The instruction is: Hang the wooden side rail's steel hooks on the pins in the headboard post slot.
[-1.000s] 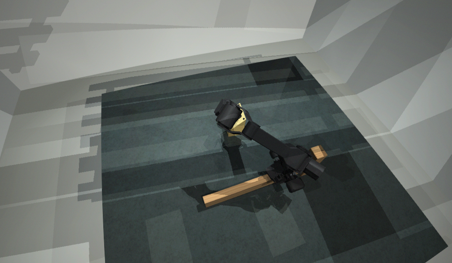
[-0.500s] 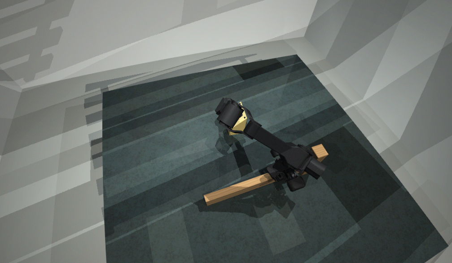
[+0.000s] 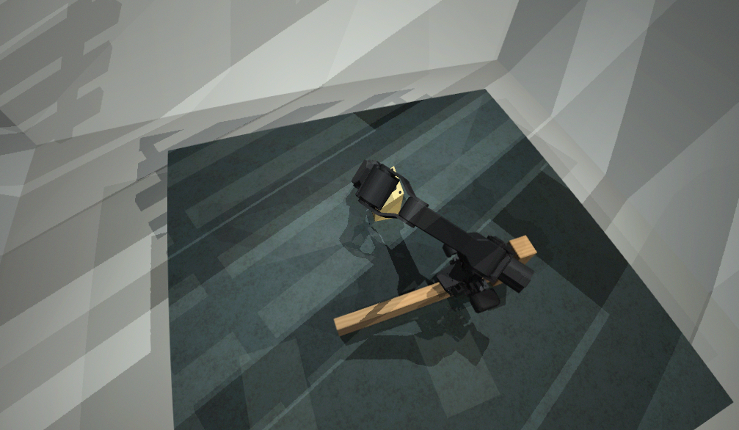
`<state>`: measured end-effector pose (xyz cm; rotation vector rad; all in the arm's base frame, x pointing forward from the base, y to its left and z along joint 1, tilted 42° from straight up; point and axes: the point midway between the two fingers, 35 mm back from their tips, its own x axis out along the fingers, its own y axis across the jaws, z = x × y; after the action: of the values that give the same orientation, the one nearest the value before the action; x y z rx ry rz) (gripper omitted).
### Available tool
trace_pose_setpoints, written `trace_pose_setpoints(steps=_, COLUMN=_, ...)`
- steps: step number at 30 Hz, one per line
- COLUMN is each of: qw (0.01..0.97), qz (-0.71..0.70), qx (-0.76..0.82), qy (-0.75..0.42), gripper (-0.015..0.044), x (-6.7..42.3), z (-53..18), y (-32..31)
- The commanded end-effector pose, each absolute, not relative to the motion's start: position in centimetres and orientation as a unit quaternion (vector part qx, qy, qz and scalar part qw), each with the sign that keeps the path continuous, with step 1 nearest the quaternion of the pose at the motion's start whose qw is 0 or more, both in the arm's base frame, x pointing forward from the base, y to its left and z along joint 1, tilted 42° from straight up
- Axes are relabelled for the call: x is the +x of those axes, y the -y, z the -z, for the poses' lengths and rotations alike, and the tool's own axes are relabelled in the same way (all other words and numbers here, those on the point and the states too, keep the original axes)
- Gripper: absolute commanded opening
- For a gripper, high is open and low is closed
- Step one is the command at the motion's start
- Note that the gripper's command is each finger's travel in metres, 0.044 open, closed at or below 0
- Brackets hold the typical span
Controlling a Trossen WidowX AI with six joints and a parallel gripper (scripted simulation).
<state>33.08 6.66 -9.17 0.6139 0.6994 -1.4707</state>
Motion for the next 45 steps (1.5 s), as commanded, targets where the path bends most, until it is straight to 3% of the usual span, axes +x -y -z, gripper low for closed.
trace_pose_setpoints(steps=1, qw=0.646, qz=0.643, qx=0.272, qy=-0.308, gripper=0.0, x=33.14, z=9.17, y=-7.04)
trace_pose_setpoints(steps=45, qw=0.646, qz=0.643, qx=0.272, qy=-0.308, gripper=0.0, x=33.1, z=9.4, y=-7.41)
